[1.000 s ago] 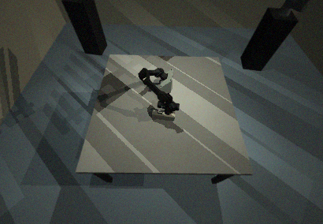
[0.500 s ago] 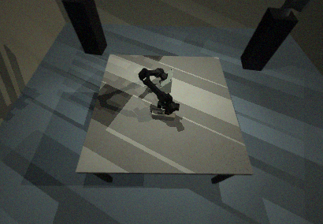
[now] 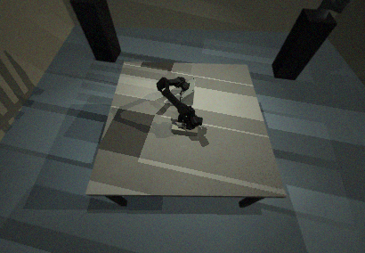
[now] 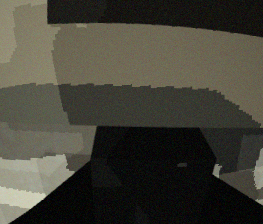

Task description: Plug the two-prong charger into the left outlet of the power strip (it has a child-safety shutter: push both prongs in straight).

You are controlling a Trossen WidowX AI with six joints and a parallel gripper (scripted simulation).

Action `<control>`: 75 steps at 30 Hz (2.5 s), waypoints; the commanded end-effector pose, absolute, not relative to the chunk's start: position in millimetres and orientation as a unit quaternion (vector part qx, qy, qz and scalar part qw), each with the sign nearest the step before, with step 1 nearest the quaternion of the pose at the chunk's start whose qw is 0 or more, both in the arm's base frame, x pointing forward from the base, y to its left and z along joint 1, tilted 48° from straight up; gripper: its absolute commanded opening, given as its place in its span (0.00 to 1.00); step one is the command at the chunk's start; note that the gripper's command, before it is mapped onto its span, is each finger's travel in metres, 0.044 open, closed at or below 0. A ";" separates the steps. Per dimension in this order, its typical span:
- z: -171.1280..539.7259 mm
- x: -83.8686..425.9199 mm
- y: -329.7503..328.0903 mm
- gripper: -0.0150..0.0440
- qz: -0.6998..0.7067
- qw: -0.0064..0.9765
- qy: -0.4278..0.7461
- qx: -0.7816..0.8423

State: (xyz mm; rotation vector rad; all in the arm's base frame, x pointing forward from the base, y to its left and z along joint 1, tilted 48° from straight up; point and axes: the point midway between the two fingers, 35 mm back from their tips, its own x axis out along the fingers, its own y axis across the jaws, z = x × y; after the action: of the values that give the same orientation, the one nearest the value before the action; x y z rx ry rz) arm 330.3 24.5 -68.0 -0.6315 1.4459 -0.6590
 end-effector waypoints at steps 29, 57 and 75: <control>-66.3 340.6 25.2 0.25 -0.290 0.657 0.637 -0.281; -65.6 351.9 25.4 0.25 -0.290 0.657 0.637 -0.281; -65.7 353.6 25.1 0.25 -0.290 0.657 0.637 -0.281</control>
State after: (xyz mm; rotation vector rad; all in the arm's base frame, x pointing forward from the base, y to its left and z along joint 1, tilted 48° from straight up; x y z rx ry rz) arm 344.3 24.6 -66.7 -0.6541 1.4734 -0.6548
